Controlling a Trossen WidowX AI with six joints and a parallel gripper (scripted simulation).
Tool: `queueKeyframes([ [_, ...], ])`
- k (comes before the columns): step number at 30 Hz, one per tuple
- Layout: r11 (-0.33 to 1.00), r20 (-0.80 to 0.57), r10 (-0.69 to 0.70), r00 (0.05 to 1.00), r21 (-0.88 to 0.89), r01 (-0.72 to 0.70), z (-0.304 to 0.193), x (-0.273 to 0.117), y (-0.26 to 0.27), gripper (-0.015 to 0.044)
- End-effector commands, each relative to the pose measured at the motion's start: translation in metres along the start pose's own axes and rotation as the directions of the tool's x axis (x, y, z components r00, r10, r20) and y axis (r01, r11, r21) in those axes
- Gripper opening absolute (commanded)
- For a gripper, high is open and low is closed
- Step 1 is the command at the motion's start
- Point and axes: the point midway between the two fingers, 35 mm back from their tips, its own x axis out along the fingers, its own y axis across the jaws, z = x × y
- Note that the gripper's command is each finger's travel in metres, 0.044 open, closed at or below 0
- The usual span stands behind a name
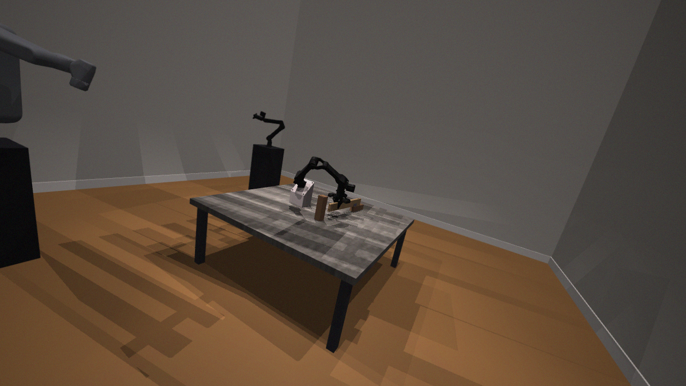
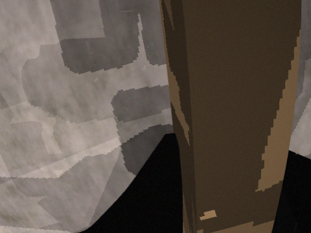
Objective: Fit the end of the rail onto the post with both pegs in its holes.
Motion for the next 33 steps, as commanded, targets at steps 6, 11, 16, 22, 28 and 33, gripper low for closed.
queueKeyframes([
  [6, 1.000, 0.008, -0.003, 1.000, -0.002, 0.003, 0.0022, -0.0037, 0.0006, 0.0000],
  [11, 1.000, 0.008, -0.003, 1.000, -0.002, 0.003, 0.0022, -0.0030, 0.0009, 0.0000],
  [16, 1.000, 0.008, -0.003, 1.000, -0.002, 0.003, 0.0022, -0.0021, 0.0010, 0.0000],
  [22, 1.000, 0.008, -0.003, 1.000, -0.002, 0.003, 0.0021, -0.0015, 0.0010, 0.0000],
  [28, 1.000, 0.008, -0.003, 1.000, -0.002, 0.003, 0.0008, -0.0012, 0.0010, 0.0000],
  [33, 1.000, 0.008, -0.003, 1.000, -0.002, 0.003, -0.0004, -0.0010, 0.0010, 0.0000],
])
